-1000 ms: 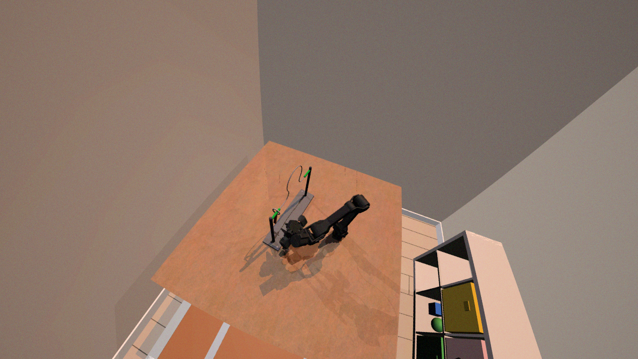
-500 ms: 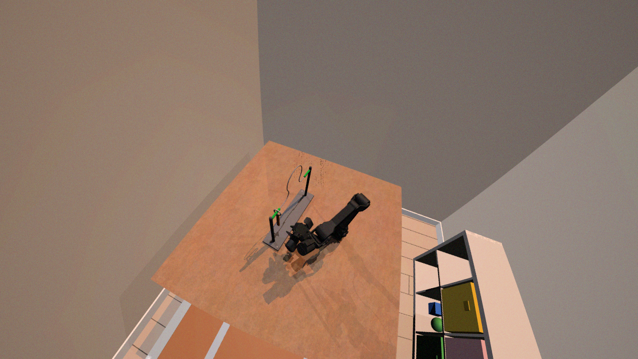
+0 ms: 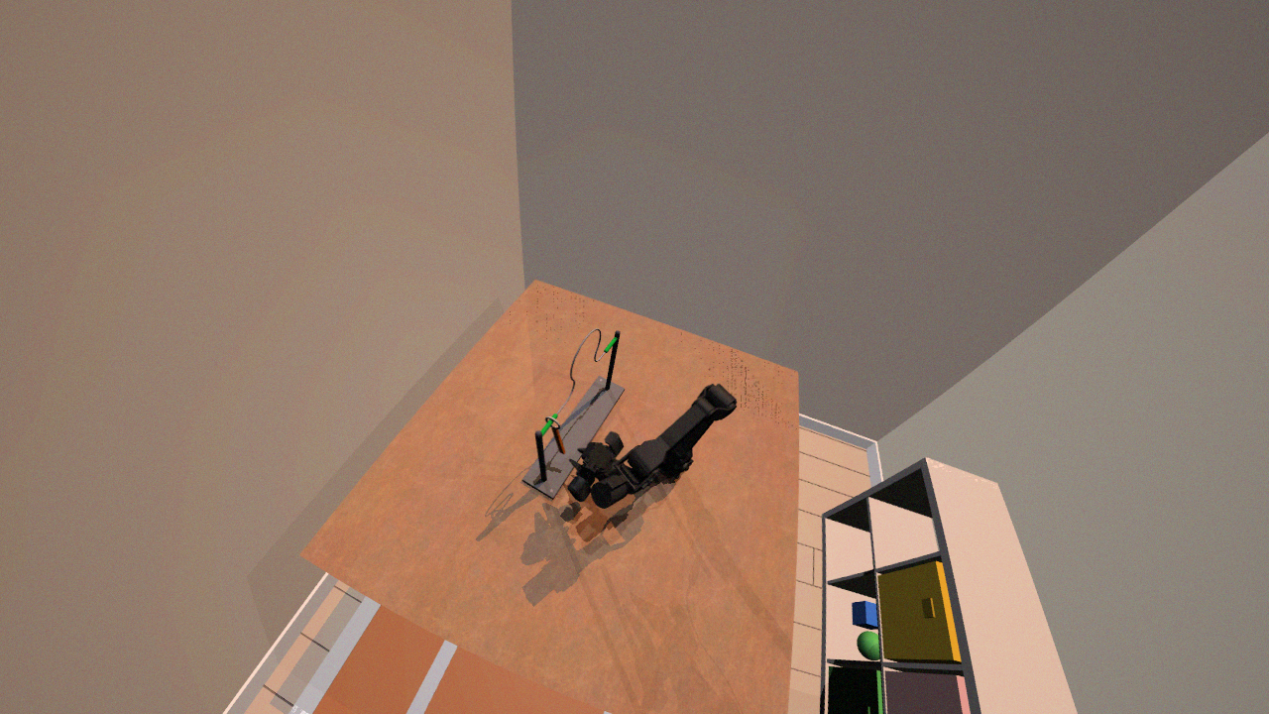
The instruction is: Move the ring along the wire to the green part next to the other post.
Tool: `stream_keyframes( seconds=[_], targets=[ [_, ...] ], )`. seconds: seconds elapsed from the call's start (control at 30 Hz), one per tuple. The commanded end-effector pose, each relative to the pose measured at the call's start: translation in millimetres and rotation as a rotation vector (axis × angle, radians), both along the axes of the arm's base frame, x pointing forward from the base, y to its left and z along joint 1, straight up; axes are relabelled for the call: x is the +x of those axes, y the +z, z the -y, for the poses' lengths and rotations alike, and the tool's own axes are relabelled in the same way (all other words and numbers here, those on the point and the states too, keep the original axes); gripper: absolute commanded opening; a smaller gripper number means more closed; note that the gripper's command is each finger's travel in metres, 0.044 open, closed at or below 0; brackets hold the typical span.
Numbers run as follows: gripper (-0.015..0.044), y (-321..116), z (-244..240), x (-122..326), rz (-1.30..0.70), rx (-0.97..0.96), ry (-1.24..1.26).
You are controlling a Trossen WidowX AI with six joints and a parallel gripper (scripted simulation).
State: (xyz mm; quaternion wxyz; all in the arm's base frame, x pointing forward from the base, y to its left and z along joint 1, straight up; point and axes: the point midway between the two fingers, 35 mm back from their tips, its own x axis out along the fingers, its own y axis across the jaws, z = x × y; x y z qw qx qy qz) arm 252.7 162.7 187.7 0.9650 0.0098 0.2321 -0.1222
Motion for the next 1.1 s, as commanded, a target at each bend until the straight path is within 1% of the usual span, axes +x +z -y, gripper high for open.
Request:
stream_keyframes(
  seconds=[0.0, 0.27, 0.33, 0.47, 0.6, 0.63, 1.07],
  targets=[
    [0.0160, 1.5, 0.6, -0.1, 0.005, 0.006, -0.004],
    [0.0160, 1.5, 0.6, -0.1, 0.005, 0.006, -0.004],
    [0.0212, 2.9, -2.3, -6.8, -0.003, 0.002, -0.001],
    [0.0318, 21.2, -9.1, -38.7, 0.003, 0.000, 0.001],
    [0.0423, 22.4, -9.3, -40.3, 0.005, -0.001, 0.002],
    [0.0440, 22.4, -9.3, -40.3, 0.005, -0.001, 0.002],
    [0.0440, 22.4, -9.3, -40.3, 0.005, -0.001, 0.002]
  ],
)
